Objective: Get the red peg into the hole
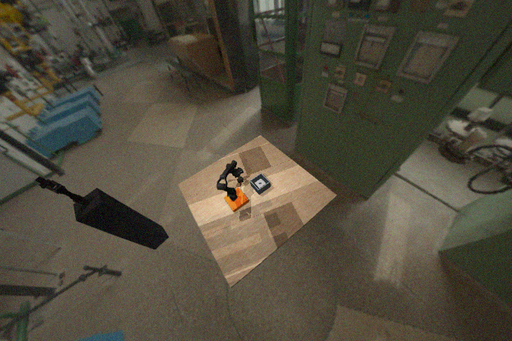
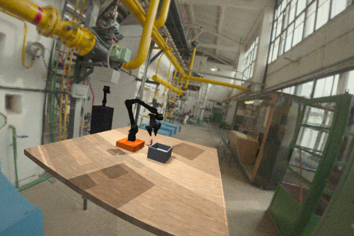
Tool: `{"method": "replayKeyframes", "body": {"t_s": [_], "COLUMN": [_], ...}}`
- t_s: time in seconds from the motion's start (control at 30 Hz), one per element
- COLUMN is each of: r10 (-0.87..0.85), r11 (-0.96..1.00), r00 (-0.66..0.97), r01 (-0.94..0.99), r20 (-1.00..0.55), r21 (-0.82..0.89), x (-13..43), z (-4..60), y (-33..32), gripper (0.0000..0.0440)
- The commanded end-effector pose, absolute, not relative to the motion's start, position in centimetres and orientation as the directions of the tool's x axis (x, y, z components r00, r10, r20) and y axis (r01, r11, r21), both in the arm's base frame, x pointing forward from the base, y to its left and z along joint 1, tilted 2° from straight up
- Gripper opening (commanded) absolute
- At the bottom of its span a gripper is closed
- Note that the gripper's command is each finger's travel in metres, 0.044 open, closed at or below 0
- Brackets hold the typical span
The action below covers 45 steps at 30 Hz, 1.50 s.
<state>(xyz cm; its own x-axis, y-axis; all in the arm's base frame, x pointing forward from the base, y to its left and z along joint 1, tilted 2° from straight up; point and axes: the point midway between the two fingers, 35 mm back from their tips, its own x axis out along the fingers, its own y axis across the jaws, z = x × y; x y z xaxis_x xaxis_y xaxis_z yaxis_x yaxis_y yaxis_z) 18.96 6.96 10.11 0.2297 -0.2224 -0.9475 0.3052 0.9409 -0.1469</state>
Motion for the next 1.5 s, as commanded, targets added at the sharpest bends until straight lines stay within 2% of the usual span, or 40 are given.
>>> {"method": "replayKeyframes", "body": {"t_s": [0.0, 0.23, 0.57, 0.7, 1.17, 1.47], "r10": [-0.232, -0.224, -0.174, -0.158, -0.084, -0.138], "r11": [0.908, 0.821, 0.719, 0.682, 0.622, 0.660], "r00": [0.174, 0.111, 0.107, 0.091, 0.001, 0.087], "r01": [0.391, 0.556, 0.693, 0.730, 0.781, 0.751], "r20": [-0.957, -0.968, -0.979, -0.983, -0.996, -0.987], "r21": [-0.149, -0.126, -0.052, -0.042, -0.052, -0.026], "x": [18.6, 18.4, 18.5, 18.1, 17.8, 19.2], "z": [8.7, 5.6, 1.5, 0.4, -0.1, 2.0], "y": [6.8, 7.1, 8.0, 8.2, 8.5, 7.2], "gripper": [0.0440, 0.0435, 0.0433, 0.0359, 0.0000, 0.0000]}}
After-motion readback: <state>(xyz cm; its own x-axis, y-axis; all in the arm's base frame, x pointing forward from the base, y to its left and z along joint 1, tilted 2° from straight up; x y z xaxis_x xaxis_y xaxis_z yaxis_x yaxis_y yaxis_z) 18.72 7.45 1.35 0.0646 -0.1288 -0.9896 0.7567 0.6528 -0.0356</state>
